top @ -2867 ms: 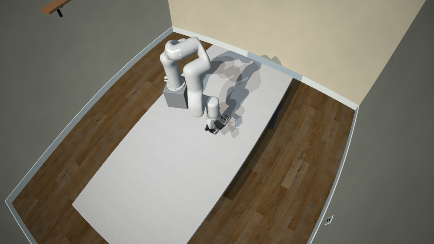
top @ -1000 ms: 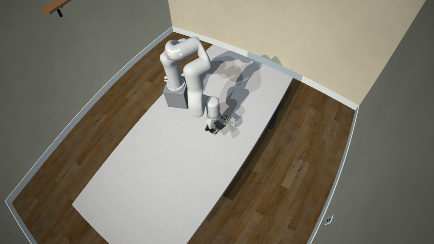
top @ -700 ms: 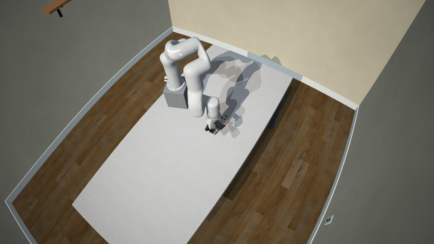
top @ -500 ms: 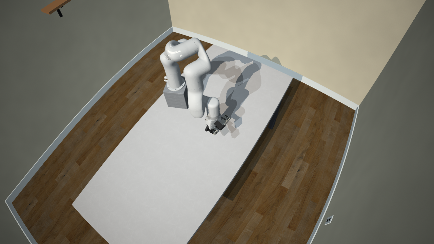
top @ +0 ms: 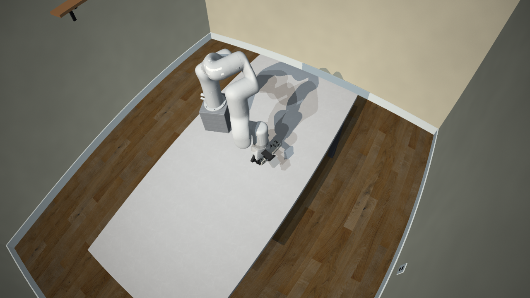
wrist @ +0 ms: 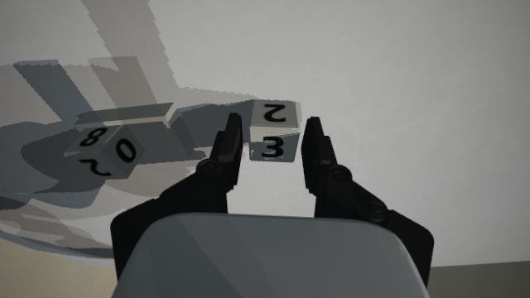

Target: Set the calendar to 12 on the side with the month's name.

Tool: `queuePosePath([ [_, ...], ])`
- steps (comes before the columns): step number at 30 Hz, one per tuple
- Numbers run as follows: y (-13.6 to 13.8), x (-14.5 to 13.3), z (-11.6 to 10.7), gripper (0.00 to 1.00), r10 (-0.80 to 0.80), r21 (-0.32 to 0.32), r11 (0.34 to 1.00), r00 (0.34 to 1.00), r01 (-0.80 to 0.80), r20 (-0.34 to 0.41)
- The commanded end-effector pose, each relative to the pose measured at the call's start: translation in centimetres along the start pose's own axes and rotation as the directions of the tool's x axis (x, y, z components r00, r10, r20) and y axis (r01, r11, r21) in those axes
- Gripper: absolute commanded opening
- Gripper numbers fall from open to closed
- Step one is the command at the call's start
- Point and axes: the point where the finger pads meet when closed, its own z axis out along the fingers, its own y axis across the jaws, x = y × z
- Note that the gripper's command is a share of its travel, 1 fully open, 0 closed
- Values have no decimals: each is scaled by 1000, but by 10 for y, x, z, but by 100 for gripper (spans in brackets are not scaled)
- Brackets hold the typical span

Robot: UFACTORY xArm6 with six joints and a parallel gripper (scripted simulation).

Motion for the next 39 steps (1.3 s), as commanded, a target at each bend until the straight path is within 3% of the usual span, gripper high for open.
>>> queuePosePath([
  [1,0,1,4,49,0,-3,1000,1000,0,-9],
  [38,0,1,4,49,0,-3,1000,1000,0,-9],
  [39,0,1,4,29,0,-3,1000,1000,0,-9],
])
